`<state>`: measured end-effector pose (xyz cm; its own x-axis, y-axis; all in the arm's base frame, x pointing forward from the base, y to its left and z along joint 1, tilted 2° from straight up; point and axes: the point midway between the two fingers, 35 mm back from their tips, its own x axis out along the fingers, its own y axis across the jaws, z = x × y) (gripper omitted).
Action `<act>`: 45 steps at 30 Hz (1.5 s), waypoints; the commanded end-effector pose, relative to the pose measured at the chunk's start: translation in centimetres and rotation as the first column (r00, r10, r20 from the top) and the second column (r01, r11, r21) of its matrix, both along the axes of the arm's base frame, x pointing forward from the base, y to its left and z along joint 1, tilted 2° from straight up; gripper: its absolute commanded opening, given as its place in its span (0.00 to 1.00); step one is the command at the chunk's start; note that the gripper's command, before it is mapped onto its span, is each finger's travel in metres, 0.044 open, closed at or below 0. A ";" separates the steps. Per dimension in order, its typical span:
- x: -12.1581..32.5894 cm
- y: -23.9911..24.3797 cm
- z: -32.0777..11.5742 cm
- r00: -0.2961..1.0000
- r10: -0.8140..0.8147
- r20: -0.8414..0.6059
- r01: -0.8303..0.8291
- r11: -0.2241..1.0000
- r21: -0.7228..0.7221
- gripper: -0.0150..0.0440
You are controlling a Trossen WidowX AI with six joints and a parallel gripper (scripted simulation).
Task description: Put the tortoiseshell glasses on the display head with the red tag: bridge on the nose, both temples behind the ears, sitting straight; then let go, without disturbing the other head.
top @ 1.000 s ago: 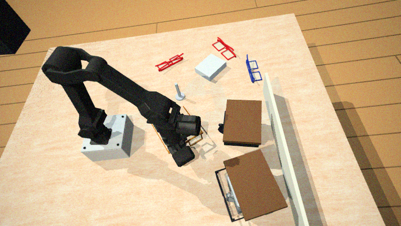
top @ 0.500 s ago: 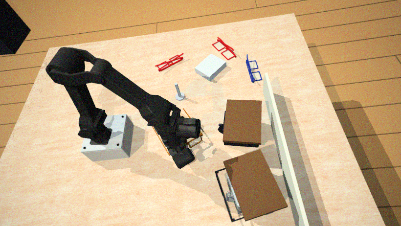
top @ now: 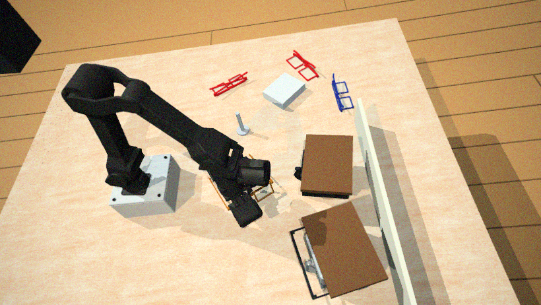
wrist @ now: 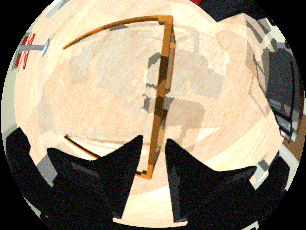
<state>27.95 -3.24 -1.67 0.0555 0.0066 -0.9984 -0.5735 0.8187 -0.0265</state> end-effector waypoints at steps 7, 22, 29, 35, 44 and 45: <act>-0.3 0.4 0.3 1.000 -0.002 -0.002 0.002 1.000 0.003 0.44; -0.9 1.1 0.9 1.000 -0.003 -0.005 0.003 1.000 0.008 0.44; -0.4 0.0 5.8 1.000 -0.003 -0.005 0.003 1.000 0.007 0.44; -0.3 0.1 5.1 1.000 -0.005 0.003 0.005 1.000 0.000 0.57; -0.8 0.4 5.5 1.000 -0.013 -0.003 0.013 1.000 0.006 0.59; -1.0 0.5 5.6 1.000 -0.015 -0.005 0.015 1.000 0.008 0.59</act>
<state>27.48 -3.09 3.60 0.0572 0.0069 -0.9983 -0.5670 0.8233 -0.0268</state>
